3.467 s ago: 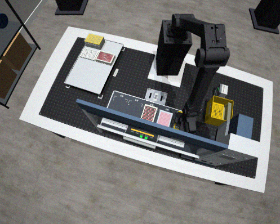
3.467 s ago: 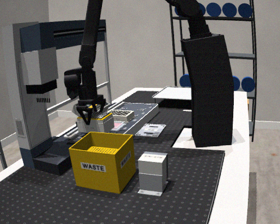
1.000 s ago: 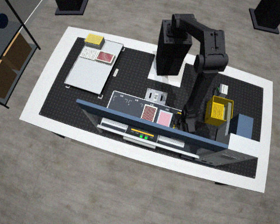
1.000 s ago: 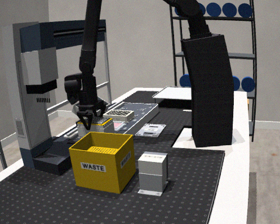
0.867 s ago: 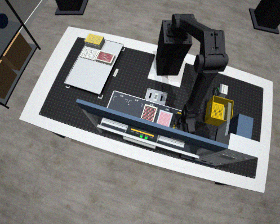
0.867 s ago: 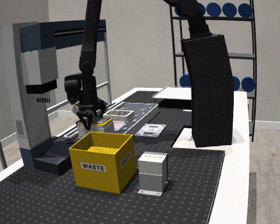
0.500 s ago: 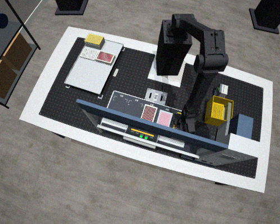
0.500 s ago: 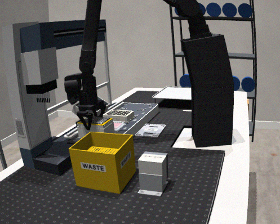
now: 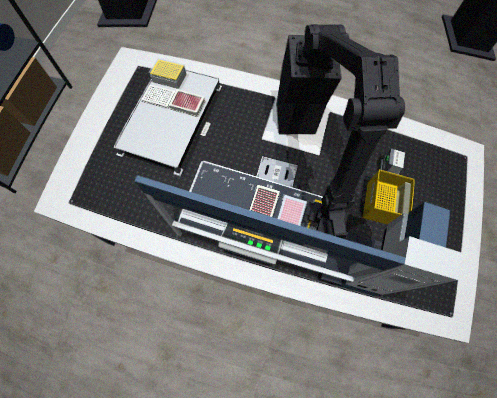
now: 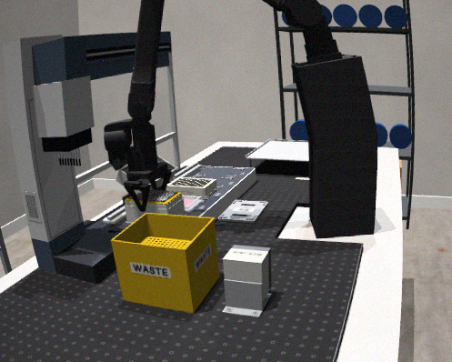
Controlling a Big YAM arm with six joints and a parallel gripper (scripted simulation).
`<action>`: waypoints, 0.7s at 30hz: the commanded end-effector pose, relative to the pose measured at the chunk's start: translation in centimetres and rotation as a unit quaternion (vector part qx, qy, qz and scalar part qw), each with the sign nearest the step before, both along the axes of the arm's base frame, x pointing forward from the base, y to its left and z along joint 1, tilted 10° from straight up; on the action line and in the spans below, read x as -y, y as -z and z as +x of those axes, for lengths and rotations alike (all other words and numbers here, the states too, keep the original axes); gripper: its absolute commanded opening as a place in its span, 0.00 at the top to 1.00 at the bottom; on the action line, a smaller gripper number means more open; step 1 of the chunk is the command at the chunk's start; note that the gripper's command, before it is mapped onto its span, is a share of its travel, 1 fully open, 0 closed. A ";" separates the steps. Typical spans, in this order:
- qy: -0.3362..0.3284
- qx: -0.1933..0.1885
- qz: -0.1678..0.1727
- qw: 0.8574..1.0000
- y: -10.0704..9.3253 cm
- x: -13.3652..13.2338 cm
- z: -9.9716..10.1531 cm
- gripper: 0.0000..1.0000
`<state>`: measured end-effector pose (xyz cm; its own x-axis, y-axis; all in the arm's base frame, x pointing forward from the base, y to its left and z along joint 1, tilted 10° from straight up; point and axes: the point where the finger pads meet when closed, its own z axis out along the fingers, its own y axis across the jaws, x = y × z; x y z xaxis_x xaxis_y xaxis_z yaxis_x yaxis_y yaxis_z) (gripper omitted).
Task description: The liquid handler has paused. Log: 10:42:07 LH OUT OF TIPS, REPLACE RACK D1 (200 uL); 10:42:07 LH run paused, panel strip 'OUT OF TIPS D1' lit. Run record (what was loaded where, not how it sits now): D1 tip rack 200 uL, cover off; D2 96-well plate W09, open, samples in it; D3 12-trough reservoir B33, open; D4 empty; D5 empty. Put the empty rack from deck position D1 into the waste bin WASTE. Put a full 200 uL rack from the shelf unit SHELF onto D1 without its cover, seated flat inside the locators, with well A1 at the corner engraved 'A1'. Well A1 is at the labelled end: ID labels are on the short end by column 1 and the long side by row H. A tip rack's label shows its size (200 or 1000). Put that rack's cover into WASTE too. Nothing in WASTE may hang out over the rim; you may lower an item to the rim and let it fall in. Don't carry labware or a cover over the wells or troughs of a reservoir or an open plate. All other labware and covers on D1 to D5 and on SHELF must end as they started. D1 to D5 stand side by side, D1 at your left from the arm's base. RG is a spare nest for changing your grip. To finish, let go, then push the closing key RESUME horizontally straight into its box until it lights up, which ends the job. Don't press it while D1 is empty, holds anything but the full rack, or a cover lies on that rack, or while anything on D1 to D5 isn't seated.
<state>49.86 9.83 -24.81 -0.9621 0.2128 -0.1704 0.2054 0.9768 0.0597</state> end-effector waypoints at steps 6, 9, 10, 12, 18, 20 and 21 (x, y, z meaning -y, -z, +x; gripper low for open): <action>-0.001 0.005 0.000 1.000 1.2 0.5 0.7 1.00; -0.001 0.005 0.000 1.000 1.3 0.5 0.7 1.00; -0.001 0.005 0.000 1.000 1.3 0.5 0.7 1.00; -0.001 0.005 0.000 1.000 1.3 0.5 0.7 1.00; -0.001 0.005 0.000 1.000 1.5 0.5 0.8 1.00; -0.001 0.005 0.000 1.000 1.5 0.5 0.8 1.00; -0.001 0.005 0.000 1.000 1.5 0.5 0.8 1.00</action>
<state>49.87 9.84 -24.96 -0.9626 0.2107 -0.1704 0.2033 0.9773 0.0600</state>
